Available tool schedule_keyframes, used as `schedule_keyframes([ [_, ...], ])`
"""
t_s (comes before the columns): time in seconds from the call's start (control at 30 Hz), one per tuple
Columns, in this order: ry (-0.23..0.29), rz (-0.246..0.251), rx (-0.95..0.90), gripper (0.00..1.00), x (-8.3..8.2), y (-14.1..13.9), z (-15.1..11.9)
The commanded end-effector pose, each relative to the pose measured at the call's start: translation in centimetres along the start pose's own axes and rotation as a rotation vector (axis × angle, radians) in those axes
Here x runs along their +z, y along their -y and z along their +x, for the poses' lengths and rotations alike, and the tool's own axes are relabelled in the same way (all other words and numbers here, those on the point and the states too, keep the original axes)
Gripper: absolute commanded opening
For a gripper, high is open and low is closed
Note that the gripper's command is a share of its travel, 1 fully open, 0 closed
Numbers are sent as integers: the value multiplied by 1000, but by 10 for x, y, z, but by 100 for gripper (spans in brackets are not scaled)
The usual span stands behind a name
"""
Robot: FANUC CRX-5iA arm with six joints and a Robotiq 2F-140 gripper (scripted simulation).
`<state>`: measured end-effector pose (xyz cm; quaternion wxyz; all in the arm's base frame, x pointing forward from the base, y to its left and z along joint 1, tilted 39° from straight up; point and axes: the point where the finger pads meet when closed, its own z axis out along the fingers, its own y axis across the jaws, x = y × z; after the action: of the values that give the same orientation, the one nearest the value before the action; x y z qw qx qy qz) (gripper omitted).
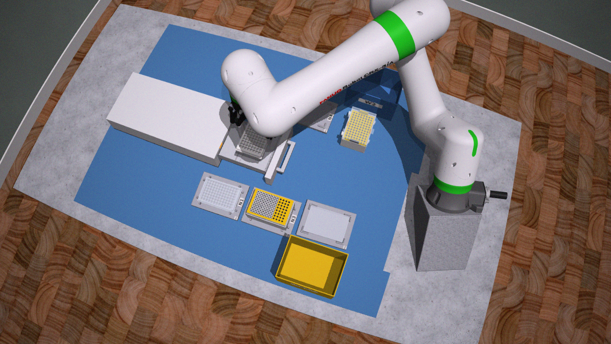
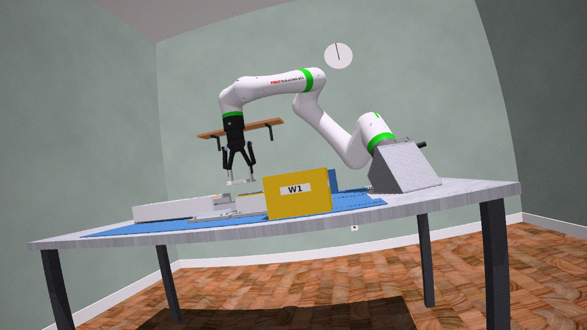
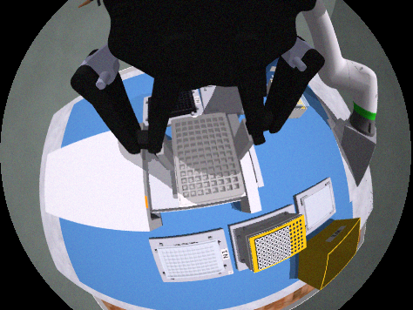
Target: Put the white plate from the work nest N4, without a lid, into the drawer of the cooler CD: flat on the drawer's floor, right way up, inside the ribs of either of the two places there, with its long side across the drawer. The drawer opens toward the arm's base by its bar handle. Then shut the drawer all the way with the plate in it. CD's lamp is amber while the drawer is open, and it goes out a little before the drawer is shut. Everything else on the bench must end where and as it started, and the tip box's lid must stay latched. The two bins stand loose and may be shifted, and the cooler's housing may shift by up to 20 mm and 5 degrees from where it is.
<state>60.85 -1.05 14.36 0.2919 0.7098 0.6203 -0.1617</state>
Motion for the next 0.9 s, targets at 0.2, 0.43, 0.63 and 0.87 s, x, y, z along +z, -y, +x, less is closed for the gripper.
schedule_keyframes([
  [0.2, 0, -1, 0, 0, 12, 0, 0],
  [0.43, 0, -1, 0, 0, 20, 0, 0],
  [0.63, 0, -1, 0, 0, 27, 0, 0],
  [0.87, 0, -1, 0, 0, 36, 0, 0],
])
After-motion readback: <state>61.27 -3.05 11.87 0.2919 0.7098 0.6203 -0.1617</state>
